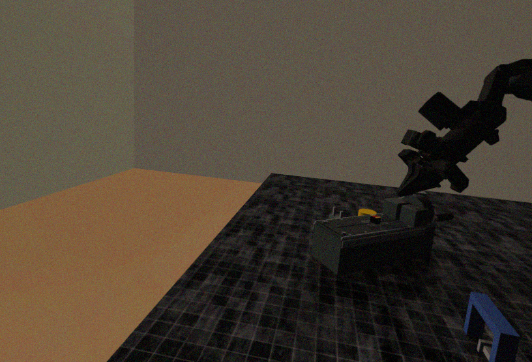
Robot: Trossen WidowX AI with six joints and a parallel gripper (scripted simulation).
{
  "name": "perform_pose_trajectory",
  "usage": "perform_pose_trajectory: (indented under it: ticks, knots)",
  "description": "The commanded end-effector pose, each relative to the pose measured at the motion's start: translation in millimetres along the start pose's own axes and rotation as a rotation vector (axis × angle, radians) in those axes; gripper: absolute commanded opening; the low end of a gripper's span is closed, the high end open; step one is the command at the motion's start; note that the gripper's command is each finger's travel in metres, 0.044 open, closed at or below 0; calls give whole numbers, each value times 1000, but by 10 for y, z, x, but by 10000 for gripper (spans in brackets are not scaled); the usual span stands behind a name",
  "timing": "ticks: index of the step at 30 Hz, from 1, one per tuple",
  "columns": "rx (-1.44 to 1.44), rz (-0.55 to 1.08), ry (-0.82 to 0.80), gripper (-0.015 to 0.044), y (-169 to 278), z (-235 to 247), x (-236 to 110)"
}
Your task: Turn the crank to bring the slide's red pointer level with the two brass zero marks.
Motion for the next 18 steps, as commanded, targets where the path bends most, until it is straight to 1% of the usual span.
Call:
perform_pose_trajectory:
  ticks: [1,7,18]
  knots:
    - [0,0,0,0,0,0,0]
    - [0,0,0,0,0,0,0]
    - [0,0,0,289,0,0,0]
Point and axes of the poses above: the point midway between the two fingers, 35 mm back from their tips, its own x axis out along the fingers, its own z axis across the jaws, y = z × x, the point moved 10 cm from there along -x, back along the fingers, and after that the axes turned 14 degrees about -x, right-handed, at the moved point
